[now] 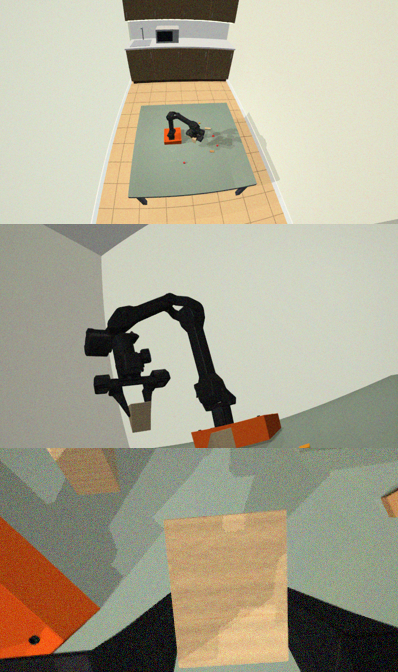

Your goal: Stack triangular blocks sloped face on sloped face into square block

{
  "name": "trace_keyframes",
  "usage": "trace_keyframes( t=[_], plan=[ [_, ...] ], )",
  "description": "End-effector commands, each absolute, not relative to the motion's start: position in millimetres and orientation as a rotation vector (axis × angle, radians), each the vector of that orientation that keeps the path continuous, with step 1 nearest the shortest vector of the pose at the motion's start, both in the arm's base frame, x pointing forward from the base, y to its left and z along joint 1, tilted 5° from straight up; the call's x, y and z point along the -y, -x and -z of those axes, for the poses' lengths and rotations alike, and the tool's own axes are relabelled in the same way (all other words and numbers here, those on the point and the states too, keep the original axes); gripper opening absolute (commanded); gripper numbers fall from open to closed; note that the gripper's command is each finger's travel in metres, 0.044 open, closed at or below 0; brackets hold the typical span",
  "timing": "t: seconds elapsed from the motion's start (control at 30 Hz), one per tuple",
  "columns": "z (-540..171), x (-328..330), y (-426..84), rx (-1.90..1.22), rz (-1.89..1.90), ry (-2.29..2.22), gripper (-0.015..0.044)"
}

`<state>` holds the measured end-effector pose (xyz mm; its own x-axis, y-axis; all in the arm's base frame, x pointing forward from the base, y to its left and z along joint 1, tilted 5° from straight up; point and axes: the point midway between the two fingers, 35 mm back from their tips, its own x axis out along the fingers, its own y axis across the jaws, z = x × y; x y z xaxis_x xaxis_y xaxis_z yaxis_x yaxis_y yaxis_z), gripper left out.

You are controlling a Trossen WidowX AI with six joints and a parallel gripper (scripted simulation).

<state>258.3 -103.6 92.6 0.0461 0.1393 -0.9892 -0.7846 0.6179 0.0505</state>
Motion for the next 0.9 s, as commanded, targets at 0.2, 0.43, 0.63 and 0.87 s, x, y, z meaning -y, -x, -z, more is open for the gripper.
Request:
trace_keyframes(
  t=[0.2,0.43,0.63,0.87],
  plan=[
    [-107.2,60.1,-245.8,-1.347,-0.778,0.602,0.0],
    [-116.0,30.9,-232.2,-1.346,-0.78,0.6,0.0],
    [-122.2,7.6,-216.9,-1.344,-0.782,0.596,0.0],
    [-125.0,-8.1,-204.0,-1.343,-0.786,0.592,0.0]
  ],
)
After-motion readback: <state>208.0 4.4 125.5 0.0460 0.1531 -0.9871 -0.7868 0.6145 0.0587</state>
